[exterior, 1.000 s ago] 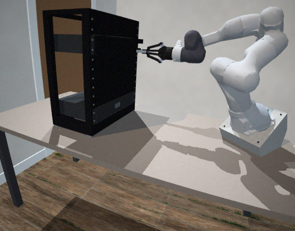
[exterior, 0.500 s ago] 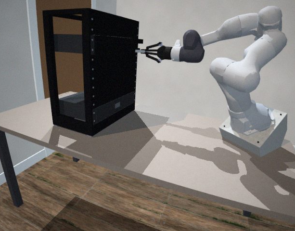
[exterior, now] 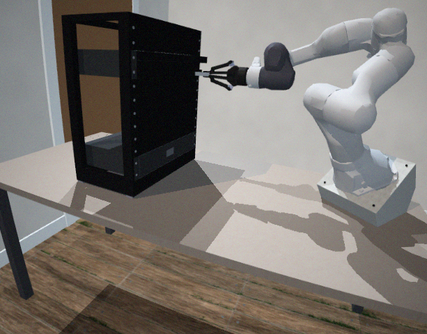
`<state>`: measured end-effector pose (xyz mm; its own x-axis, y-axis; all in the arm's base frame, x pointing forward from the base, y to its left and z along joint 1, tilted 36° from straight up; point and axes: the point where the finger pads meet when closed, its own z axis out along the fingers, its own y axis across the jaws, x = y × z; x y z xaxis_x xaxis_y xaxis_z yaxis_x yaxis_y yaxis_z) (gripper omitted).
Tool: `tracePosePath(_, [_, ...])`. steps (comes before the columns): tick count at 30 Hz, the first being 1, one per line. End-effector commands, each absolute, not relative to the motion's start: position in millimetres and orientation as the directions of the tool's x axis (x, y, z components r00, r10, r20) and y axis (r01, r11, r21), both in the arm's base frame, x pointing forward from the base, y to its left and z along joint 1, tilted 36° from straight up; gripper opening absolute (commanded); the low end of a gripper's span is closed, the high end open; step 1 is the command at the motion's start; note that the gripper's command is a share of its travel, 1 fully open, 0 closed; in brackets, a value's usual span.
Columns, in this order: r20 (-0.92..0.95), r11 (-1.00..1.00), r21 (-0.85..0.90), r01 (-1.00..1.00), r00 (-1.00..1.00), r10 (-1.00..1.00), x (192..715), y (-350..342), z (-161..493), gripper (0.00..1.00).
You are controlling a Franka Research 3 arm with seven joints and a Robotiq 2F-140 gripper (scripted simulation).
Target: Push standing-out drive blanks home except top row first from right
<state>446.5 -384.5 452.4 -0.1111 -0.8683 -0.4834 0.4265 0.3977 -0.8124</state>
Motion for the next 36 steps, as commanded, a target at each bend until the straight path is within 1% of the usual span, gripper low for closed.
tracePosePath(1, [-0.480,0.384,-0.807,0.448,-0.118,-0.869,444.0,-392.3,461.9,0.00])
tracePosePath(36, [-0.480,0.384,-0.807,0.448,-0.118,-0.869,445.1,-395.2,465.2,0.00])
